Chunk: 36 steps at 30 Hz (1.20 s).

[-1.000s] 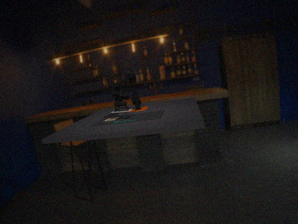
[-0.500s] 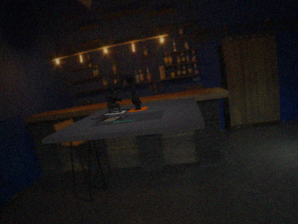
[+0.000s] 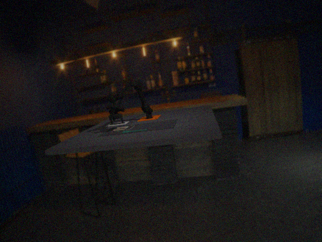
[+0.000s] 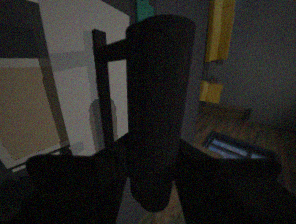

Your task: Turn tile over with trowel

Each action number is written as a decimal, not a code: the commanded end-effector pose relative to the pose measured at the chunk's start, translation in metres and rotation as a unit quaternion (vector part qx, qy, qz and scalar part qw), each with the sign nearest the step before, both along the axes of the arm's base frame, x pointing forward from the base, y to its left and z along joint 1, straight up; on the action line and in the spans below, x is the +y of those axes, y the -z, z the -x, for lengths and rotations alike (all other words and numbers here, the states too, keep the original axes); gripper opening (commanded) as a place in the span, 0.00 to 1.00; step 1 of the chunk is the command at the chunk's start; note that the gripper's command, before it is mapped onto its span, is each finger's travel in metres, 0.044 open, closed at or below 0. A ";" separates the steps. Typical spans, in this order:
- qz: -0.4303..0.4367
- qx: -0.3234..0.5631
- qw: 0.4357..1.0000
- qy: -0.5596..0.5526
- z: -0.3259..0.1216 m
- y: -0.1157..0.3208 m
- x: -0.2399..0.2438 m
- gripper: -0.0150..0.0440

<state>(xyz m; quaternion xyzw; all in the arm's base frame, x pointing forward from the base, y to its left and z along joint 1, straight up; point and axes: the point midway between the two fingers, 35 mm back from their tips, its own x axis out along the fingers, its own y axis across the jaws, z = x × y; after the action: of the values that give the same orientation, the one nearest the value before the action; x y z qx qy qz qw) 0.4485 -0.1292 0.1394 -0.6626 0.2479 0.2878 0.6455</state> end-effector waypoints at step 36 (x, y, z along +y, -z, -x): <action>0.016 -0.055 0.998 -0.028 0.026 0.012 -0.170 0.25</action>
<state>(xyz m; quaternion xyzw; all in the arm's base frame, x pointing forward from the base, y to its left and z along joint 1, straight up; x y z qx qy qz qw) 0.4179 -0.2988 0.1170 -0.6839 0.2110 0.2704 0.6440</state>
